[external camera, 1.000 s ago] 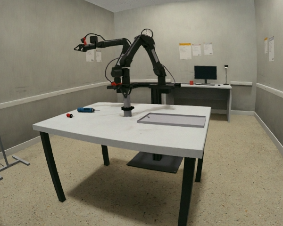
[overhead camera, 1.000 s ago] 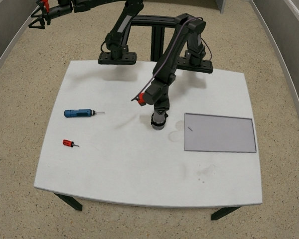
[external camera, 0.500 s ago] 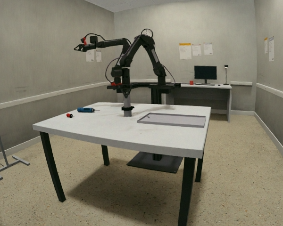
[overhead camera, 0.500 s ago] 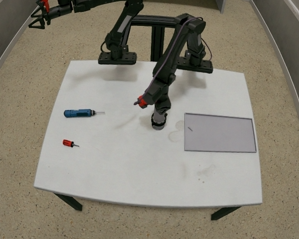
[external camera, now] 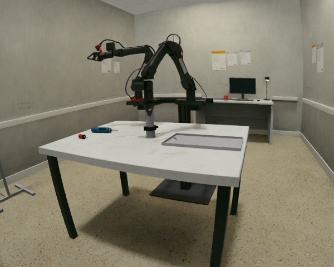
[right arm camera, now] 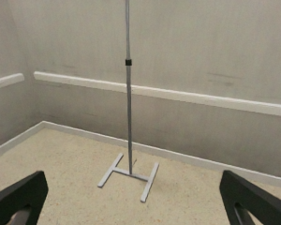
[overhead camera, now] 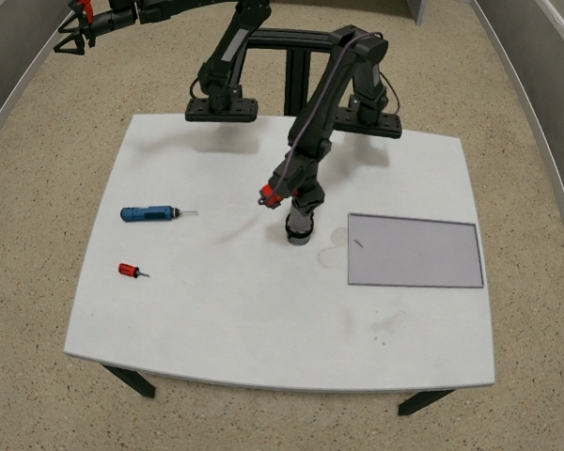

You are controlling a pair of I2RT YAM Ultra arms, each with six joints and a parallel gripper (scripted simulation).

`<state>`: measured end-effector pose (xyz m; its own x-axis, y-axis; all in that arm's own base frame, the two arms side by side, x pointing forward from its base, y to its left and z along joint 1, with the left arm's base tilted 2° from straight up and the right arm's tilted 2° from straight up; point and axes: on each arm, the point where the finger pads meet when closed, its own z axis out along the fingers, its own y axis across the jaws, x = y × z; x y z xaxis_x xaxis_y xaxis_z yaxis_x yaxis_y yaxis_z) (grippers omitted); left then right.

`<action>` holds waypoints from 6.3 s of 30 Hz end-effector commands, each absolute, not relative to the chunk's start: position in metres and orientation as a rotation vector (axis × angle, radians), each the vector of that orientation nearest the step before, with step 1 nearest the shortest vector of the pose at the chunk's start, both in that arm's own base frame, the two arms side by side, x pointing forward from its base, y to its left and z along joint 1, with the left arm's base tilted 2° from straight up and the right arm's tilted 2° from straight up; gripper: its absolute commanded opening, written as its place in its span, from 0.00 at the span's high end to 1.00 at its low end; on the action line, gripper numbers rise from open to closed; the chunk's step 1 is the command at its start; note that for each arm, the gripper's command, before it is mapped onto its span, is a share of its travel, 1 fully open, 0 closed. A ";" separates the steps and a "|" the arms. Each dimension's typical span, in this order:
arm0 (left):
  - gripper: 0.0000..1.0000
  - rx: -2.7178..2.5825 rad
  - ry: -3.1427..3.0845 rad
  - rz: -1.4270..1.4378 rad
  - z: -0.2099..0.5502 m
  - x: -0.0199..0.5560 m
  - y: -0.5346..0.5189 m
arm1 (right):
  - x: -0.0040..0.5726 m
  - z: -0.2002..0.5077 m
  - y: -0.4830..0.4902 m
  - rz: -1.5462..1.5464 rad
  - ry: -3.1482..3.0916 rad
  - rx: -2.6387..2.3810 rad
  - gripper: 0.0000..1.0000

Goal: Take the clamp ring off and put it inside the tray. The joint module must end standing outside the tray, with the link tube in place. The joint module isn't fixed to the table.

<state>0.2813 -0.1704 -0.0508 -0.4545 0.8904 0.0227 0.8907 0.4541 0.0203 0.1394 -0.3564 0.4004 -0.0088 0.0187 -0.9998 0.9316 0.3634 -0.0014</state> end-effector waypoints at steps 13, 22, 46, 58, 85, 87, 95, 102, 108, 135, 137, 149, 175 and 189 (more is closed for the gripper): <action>0.52 -1.376 -2.824 -0.036 -0.047 0.283 -0.173 | 0.139 0.409 -0.354 -0.933 1.361 0.926 0.00; 0.52 -1.293 -2.863 -0.036 -0.047 0.283 -0.173 | 0.139 0.409 -0.354 -0.933 1.361 0.926 0.00; 0.52 -0.890 -3.017 -0.036 -0.047 0.283 -0.172 | 0.139 0.409 -0.354 -0.933 1.361 0.926 0.00; 0.52 -0.798 -3.041 -0.036 -0.047 0.281 -0.172 | 0.139 0.409 -0.354 -0.933 1.361 0.926 0.00; 0.52 -0.811 -3.028 -0.033 -0.046 0.259 -0.175 | 0.139 0.409 -0.354 -0.933 1.361 0.926 0.00; 0.52 -0.813 -3.027 -0.033 -0.046 0.259 -0.175 | 0.139 0.409 -0.354 -0.933 1.361 0.926 0.00; 0.52 -0.819 -3.026 -0.034 -0.047 0.252 -0.176 | 0.139 0.409 -0.354 -0.933 1.361 0.926 0.00; 0.52 -0.819 -3.026 -0.034 -0.047 0.244 -0.177 | 0.139 0.409 -0.354 -0.933 1.361 0.926 0.00; 0.52 -0.819 -3.026 -0.034 -0.047 0.242 -0.178 | 0.139 0.409 -0.354 -0.933 1.361 0.926 0.00; 0.52 -0.819 -3.025 -0.036 -0.048 0.215 -0.182 | 0.139 0.409 -0.354 -0.933 1.361 0.926 0.00; 0.52 -0.819 -3.025 -0.036 -0.048 0.215 -0.182 | 0.139 0.409 -0.354 -0.933 1.361 0.926 0.00; 0.52 -0.819 -3.025 -0.036 -0.048 0.204 -0.184 | 0.139 0.409 -0.354 -0.933 1.361 0.926 0.00; 0.52 -0.819 -3.024 -0.037 -0.049 0.184 -0.187 | 0.139 0.409 -0.354 -0.933 1.361 0.926 0.00; 0.52 -0.818 -3.024 -0.038 -0.049 0.171 -0.189 | 0.139 0.409 -0.354 -0.933 1.361 0.926 0.00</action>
<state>0.1872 -0.1883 -0.0511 -0.8658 0.5002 -0.0130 0.4989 0.8650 0.0534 0.1394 -0.3564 0.4004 -0.0088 0.0187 -0.9998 0.9316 0.3634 -0.0014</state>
